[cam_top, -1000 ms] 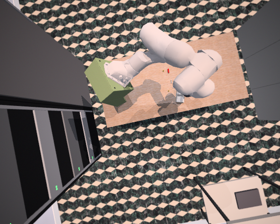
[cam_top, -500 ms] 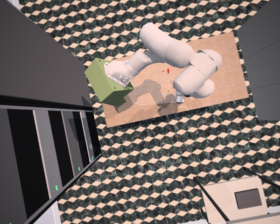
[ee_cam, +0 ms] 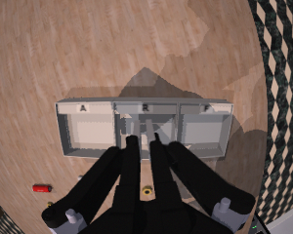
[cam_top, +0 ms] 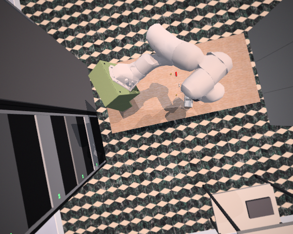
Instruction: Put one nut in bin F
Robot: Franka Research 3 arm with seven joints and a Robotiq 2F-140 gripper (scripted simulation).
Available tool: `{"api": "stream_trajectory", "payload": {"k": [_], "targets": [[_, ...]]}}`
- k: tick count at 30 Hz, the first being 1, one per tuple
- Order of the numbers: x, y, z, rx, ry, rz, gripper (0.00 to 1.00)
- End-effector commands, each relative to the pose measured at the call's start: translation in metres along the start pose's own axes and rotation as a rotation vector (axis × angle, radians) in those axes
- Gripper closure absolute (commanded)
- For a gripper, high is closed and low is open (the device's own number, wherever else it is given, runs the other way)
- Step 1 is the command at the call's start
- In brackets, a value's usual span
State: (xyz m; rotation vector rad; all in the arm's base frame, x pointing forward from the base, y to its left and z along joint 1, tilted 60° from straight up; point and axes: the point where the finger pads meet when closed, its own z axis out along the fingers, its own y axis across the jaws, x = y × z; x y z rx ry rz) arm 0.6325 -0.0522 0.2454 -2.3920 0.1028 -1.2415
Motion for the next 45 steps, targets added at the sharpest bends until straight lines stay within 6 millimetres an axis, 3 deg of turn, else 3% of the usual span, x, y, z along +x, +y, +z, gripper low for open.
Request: {"api": "stream_trajectory", "payload": {"k": [1,29,33,38,45], "targets": [[0.000,0.001,0.001,-0.003,0.000,0.004,0.95],[0.000,0.001,-0.027,-0.003,0.000,0.004,0.95],[0.000,0.001,-0.043,-0.003,0.000,0.004,0.95],[0.000,0.001,-0.045,-0.003,0.000,0.004,0.95],[0.002,-0.029,-0.045,-0.003,0.000,0.004,0.95]]}}
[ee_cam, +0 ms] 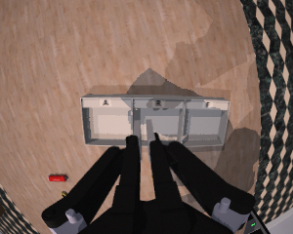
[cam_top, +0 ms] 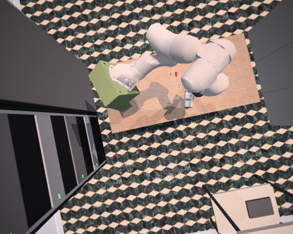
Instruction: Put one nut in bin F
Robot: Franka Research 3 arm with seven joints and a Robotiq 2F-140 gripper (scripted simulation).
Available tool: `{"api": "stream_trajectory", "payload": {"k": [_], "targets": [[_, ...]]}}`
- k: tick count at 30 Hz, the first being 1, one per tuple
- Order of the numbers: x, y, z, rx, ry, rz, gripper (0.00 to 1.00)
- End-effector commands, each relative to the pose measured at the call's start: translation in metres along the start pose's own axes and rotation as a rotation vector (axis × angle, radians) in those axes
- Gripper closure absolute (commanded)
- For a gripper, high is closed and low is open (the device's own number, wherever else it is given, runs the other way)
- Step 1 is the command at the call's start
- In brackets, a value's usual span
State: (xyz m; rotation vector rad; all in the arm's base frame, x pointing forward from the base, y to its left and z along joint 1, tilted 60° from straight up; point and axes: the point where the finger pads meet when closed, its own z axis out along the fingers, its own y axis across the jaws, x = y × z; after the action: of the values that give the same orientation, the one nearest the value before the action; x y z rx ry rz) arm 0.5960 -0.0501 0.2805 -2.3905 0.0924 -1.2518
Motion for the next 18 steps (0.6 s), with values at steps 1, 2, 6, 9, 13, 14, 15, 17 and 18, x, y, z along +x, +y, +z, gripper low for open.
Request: {"api": "stream_trajectory", "payload": {"k": [1,2,6,9,13,14,15,17,18], "targets": [[-0.002,-0.007,0.001,-0.005,-0.006,0.013,0.95],[-0.001,-0.012,0.001,-0.005,-0.006,0.013,0.95],[0.000,-0.032,0.001,-0.005,-0.006,0.013,0.95],[0.002,-0.047,0.001,-0.005,-0.006,0.013,0.95],[0.003,-0.061,0.001,-0.005,-0.006,0.013,0.95],[0.003,-0.061,0.001,-0.005,-0.006,0.013,0.95],[0.003,-0.061,0.001,-0.005,-0.006,0.013,0.95],[0.003,-0.061,0.001,-0.005,-0.006,0.013,0.95],[0.003,-0.061,0.001,-0.005,-0.006,0.013,0.95]]}}
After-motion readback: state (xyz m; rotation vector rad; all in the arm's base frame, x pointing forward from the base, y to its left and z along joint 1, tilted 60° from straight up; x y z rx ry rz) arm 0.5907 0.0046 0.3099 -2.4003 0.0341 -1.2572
